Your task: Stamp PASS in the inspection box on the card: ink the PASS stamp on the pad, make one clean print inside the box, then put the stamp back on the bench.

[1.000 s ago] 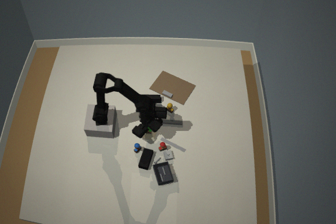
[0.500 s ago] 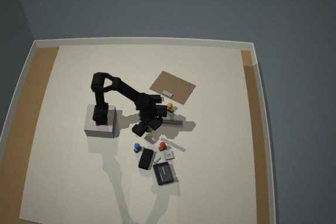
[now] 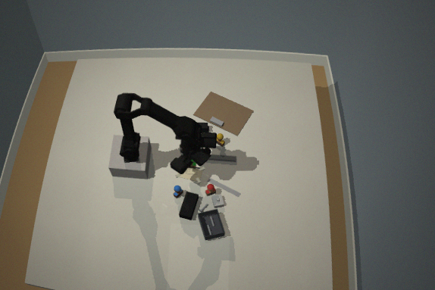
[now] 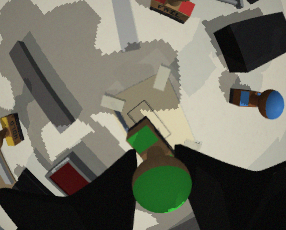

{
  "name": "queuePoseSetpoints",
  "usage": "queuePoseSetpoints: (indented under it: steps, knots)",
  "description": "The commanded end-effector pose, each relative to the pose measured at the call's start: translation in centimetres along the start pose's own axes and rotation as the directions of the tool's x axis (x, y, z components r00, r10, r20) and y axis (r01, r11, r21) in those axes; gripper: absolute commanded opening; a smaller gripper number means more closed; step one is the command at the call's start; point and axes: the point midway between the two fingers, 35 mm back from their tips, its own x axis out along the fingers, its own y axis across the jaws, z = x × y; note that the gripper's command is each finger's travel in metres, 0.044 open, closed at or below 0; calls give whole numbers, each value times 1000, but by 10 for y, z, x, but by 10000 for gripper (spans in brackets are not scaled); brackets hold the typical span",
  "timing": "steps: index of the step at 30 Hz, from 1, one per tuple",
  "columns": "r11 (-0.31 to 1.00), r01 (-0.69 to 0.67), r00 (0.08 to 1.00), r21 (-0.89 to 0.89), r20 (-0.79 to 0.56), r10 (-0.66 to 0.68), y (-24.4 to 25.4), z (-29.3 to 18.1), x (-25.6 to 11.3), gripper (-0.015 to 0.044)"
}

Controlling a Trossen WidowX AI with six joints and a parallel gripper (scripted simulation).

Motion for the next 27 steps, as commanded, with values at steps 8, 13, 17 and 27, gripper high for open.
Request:
queuePoseSetpoints:
  steps: [8, 13, 17, 27]
  knots:
    - [1000, 1, 1000, 3, 4, -1, 0, 0, -19, 0]
    - [1000, 1, 1000, 3, 4, -1, 0, 0, -24, 0]
    - [1000, 0, 1000, 3, 5, 0, 9, 10, -26, 0]
    - [1000, -2, 1000, 5, 7, 2, 37, 39, -30, 0]
